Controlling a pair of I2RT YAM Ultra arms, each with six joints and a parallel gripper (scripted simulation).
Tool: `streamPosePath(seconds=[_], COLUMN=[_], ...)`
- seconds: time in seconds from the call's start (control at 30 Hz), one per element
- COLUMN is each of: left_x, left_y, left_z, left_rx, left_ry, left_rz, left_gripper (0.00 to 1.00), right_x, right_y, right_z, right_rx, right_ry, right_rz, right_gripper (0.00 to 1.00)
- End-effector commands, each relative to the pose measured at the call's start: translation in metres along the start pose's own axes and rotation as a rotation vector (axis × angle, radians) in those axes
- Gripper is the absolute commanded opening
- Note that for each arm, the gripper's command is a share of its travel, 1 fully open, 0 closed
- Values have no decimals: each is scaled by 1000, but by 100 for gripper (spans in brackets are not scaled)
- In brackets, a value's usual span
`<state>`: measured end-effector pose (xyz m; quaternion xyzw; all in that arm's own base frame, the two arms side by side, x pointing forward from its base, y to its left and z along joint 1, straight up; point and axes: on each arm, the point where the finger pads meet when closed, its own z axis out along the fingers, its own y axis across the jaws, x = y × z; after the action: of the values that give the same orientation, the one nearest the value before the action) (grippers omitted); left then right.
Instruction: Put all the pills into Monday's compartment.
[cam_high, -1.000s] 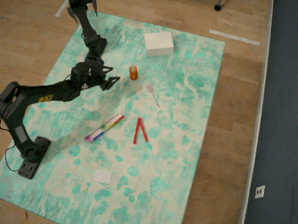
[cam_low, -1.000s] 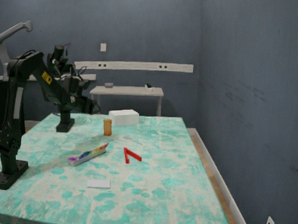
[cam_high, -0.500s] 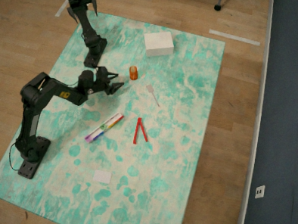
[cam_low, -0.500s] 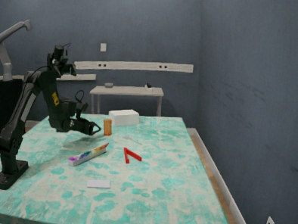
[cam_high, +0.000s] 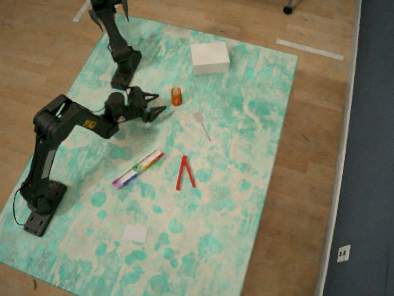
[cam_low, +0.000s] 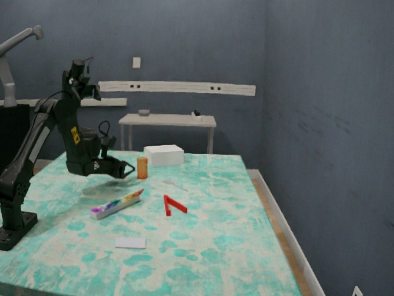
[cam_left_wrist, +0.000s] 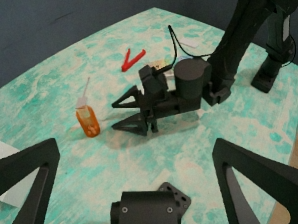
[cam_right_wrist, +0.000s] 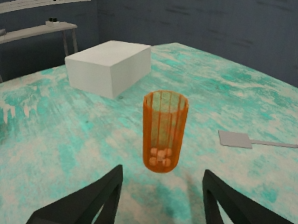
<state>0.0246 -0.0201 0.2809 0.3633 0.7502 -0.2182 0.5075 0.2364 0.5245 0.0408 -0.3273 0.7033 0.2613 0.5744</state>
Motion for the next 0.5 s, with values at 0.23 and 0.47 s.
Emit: streamPosePath(seconds=[0.23,0.47], left_x=[-6,-6], left_y=[0,0], left_z=[2,2], left_rx=[-2,-2], left_ry=[2,2], left_rz=[5,5], left_gripper=[100,100], right_x=[-23,-25], right_y=[-1,0], right_z=[9,20], right_rx=[12,6], right_ry=[-41,-32], right_rz=[9,6], right_gripper=[65,65])
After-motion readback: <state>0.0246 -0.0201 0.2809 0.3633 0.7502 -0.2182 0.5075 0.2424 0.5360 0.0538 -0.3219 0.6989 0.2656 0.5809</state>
